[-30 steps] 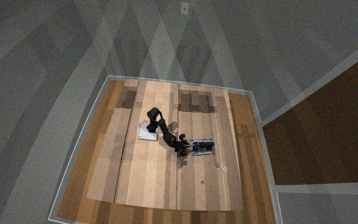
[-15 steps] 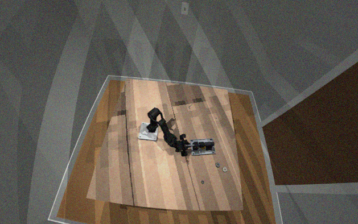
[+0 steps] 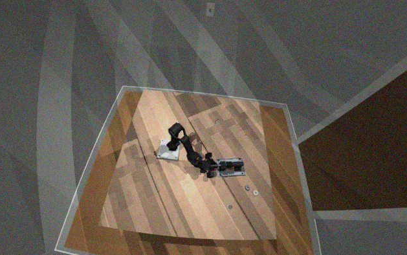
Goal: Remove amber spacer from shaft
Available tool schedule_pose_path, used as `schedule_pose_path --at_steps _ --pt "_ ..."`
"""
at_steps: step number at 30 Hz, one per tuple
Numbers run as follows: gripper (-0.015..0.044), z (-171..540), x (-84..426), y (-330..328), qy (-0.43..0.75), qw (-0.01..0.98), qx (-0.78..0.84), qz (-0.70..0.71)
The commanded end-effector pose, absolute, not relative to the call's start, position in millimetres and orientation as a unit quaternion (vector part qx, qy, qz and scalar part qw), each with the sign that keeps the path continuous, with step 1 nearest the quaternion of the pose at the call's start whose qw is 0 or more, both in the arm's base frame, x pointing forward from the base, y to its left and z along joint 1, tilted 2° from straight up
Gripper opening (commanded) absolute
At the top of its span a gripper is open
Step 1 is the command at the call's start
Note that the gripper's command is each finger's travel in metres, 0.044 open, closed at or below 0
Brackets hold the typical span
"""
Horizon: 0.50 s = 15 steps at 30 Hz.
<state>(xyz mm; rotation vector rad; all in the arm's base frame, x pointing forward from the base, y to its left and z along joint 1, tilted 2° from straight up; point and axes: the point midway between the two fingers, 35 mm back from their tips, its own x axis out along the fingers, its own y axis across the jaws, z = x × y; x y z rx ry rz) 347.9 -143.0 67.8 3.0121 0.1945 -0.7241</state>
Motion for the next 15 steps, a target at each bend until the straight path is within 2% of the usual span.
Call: schedule_pose_path --at_steps 1,15 --pt "0.0 67.7 350.7 -142.3 0.064 0.017 0.97 -0.233" --pt "0.0 68.1 356.3 -141.5 0.064 0.017 0.97 -0.233"
